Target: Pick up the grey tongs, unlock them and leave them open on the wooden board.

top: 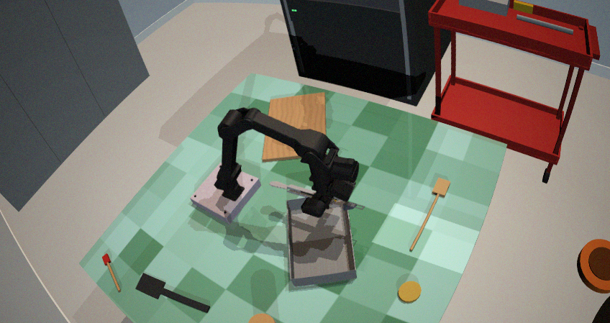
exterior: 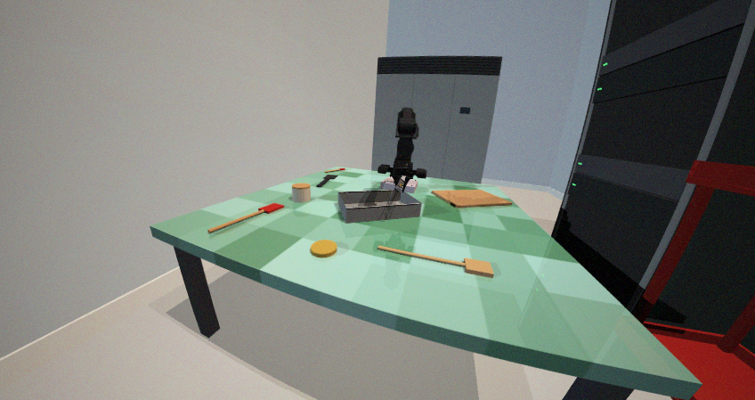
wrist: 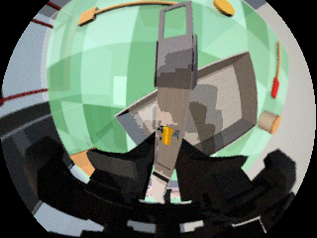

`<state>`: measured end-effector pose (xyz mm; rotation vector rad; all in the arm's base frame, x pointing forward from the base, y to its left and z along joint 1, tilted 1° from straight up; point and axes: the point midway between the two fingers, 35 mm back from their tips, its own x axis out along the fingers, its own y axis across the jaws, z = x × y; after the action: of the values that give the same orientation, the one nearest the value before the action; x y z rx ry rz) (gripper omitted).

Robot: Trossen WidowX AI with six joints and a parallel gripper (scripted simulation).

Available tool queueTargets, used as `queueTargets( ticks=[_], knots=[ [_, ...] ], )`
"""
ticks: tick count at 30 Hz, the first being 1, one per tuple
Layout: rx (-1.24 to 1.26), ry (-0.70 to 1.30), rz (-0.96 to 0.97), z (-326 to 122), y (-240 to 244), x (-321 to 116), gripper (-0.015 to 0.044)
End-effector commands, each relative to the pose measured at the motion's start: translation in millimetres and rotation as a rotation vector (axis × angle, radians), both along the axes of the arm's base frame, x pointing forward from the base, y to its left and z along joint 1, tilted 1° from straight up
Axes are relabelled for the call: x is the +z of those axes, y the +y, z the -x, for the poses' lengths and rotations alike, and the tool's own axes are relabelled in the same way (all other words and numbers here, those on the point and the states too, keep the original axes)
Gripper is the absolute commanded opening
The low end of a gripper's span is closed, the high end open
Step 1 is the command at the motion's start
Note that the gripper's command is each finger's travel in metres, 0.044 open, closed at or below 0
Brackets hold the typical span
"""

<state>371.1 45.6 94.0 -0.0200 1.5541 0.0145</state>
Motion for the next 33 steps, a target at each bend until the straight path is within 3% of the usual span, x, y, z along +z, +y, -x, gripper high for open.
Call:
queueTargets(
  ticks=[1,33],
  knots=[
    [0.144,-0.002,-0.004,0,10,0,-0.0150],
    [1.477,-0.008,0.012,16,92,-5,-0.0150]
  ],
)
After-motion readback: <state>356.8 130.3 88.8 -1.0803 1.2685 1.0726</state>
